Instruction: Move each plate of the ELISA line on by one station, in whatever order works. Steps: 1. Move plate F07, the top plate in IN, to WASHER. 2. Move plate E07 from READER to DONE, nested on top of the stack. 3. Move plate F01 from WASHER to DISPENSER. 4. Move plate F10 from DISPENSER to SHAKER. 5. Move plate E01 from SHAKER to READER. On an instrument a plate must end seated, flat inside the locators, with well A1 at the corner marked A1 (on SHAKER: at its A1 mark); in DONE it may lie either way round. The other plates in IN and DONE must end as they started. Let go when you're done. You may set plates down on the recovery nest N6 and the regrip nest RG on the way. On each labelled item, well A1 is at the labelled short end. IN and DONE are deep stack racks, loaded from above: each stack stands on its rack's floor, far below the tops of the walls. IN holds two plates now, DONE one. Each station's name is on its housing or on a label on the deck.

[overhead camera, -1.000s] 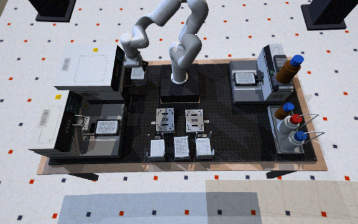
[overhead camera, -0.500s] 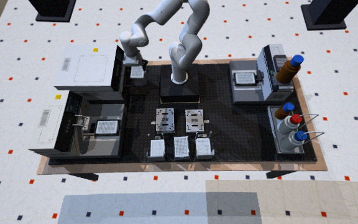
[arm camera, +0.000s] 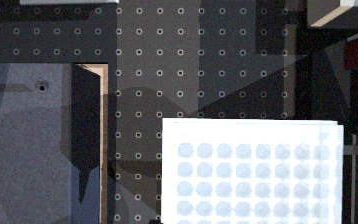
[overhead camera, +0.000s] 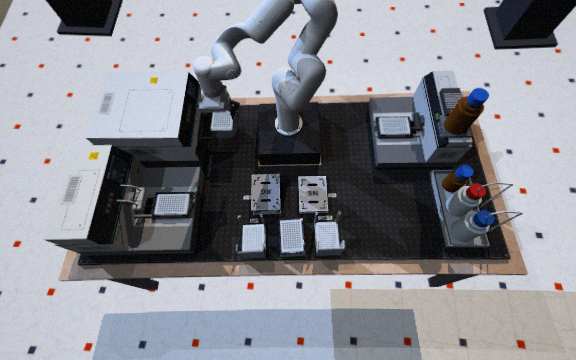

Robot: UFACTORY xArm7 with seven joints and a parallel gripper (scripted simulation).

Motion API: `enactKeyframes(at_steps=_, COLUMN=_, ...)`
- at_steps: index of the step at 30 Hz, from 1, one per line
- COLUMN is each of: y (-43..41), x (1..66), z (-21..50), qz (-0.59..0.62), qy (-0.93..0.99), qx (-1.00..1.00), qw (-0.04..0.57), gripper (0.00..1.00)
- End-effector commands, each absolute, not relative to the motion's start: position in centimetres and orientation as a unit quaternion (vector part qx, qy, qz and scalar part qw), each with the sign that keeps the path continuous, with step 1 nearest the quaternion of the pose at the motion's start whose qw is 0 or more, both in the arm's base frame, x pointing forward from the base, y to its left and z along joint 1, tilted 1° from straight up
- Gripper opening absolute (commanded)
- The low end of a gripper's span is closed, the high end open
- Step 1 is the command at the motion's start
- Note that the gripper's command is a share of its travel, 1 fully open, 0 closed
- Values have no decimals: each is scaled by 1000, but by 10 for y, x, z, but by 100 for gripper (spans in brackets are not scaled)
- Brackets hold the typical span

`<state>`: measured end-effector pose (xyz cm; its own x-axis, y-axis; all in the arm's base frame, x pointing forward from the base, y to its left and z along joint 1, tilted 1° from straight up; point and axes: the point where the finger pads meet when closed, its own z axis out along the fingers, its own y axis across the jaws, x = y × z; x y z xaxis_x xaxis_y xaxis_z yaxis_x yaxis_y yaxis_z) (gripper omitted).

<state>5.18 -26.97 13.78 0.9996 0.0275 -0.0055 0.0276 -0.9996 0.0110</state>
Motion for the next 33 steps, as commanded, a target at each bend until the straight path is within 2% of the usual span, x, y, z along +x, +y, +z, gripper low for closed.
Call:
enactKeyframes(at_steps=1, y=-268, x=66, z=139, qz=-2, qy=13, qx=1000, qw=8, gripper=0)
enactKeyframes(at_steps=33, y=-242, x=153, z=139, qz=-2, qy=16, qx=1000, qw=8, gripper=0)
